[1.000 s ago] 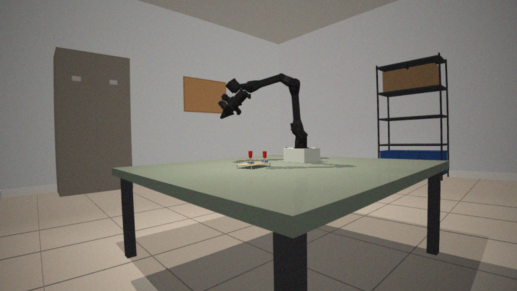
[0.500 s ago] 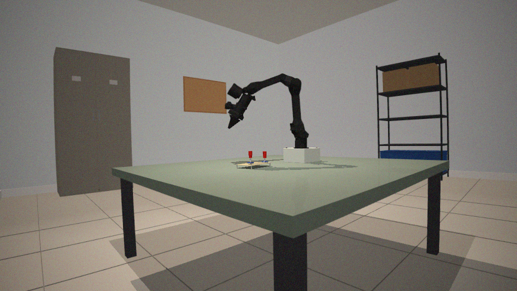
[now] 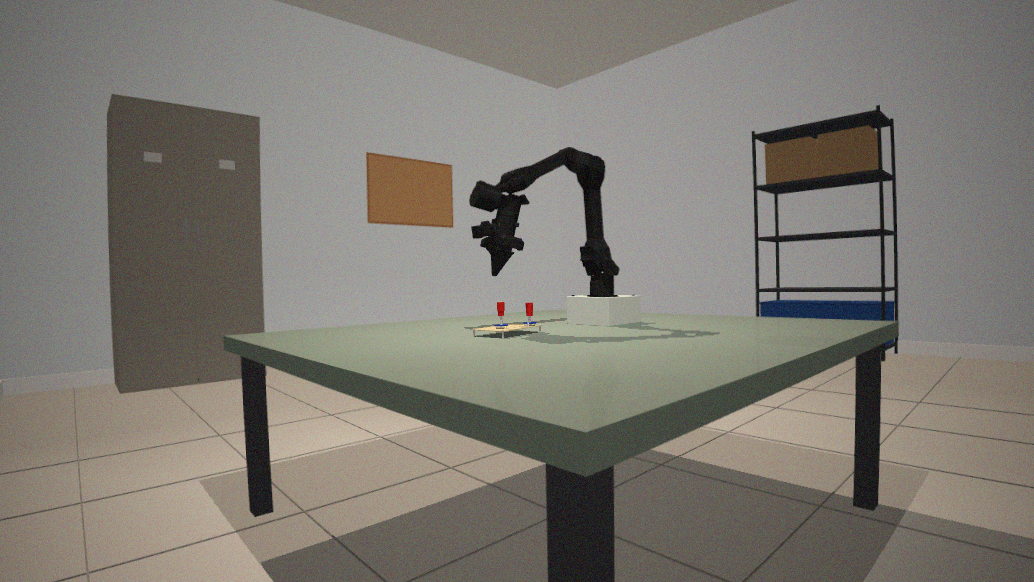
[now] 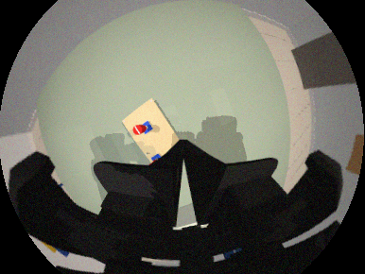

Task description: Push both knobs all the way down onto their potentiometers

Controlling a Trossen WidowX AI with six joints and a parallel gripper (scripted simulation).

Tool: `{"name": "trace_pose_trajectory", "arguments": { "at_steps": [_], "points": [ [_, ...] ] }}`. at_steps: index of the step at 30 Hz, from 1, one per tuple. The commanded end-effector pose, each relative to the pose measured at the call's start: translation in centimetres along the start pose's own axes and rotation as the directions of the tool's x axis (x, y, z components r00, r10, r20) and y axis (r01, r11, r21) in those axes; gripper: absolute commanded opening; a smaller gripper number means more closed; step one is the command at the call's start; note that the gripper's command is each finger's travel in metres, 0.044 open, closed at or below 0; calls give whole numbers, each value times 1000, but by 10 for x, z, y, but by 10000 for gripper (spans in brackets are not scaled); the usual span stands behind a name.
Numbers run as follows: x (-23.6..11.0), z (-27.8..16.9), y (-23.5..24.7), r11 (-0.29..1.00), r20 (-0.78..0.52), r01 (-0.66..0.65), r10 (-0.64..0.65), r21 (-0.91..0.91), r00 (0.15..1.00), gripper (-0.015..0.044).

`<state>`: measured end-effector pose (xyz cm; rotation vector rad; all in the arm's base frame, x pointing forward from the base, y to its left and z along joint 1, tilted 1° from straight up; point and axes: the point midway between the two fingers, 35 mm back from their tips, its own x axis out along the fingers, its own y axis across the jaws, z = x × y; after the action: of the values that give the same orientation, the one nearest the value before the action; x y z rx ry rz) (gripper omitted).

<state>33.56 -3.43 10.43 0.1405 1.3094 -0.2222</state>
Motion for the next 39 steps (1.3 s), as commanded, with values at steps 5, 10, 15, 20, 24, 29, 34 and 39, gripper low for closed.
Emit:
{"name": "trace_pose_trajectory", "arguments": {
  "at_steps": [5, 10, 15, 20, 24, 29, 34, 39],
  "points": [
    [6, -55, 44, 975, -189, -85, 46, -205, 981, 0],
    [5, -71, 54, 960, -242, -112, 48, -255, 969, 0],
    [5, -71, 54, 960, -242, -112, 48, -255, 969, 0],
    [25, -76, 55, 960, -242, -112, 48, -255, 969, 0],
    [25, -76, 55, 960, -242, -112, 48, -255, 969, 0],
    [29, -76, 55, 960, -242, -112, 48, -255, 969, 0],
    [36, -78, 56, 960, -242, -112, 48, -255, 969, 0],
    [44, -80, 56, 960, -242, -112, 48, -255, 969, 0]
  ]
}}
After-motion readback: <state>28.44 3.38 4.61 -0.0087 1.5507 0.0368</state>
